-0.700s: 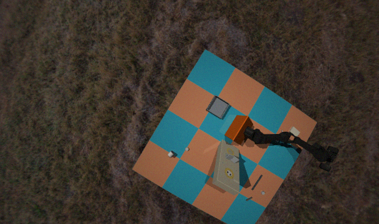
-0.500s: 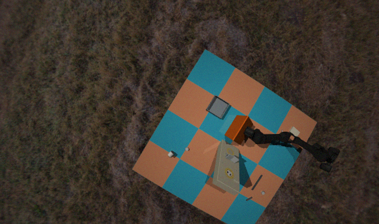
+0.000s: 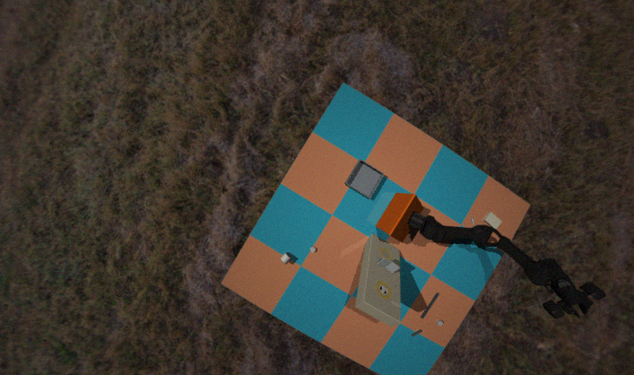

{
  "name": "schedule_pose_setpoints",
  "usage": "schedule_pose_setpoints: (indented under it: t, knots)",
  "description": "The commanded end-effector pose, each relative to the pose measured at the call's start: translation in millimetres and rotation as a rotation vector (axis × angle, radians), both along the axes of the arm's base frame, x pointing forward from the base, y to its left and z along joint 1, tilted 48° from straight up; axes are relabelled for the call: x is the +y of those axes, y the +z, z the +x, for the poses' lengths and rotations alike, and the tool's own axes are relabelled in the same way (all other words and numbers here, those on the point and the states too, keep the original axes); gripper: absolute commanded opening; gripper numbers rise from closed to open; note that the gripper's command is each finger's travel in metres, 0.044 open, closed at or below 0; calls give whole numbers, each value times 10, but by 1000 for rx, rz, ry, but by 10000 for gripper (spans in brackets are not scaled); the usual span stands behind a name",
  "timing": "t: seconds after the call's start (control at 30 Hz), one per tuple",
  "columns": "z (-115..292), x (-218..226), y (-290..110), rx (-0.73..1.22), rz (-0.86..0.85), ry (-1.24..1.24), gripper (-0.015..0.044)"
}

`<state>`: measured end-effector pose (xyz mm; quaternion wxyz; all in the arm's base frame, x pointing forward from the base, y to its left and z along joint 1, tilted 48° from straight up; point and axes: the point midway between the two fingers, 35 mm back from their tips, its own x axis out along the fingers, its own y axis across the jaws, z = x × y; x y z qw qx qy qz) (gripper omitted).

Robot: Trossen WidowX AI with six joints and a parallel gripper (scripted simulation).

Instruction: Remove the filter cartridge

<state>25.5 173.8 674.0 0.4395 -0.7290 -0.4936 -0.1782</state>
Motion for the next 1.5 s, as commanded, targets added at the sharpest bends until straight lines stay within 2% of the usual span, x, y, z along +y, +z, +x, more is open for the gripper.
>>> schedule_pose_setpoints:
  t: [0.0,0.27,0.37,0.63,0.87,1.1,1.3,1.47]
  knots:
    - [351,-669,59,136,202,16,92]
    - [946,-1760,-147,375,562,63,92]
    - [1090,-2075,-256,404,667,70,92]
    - [1573,-2913,-805,606,984,107,92]
    - [1980,-3604,-1629,823,1334,172,92]
    - [2258,-4053,-2691,1044,1732,275,92]
    - [2354,-4162,-3670,1218,2104,401,92]
    - [2324,-4030,-4509,1349,2466,551,92]
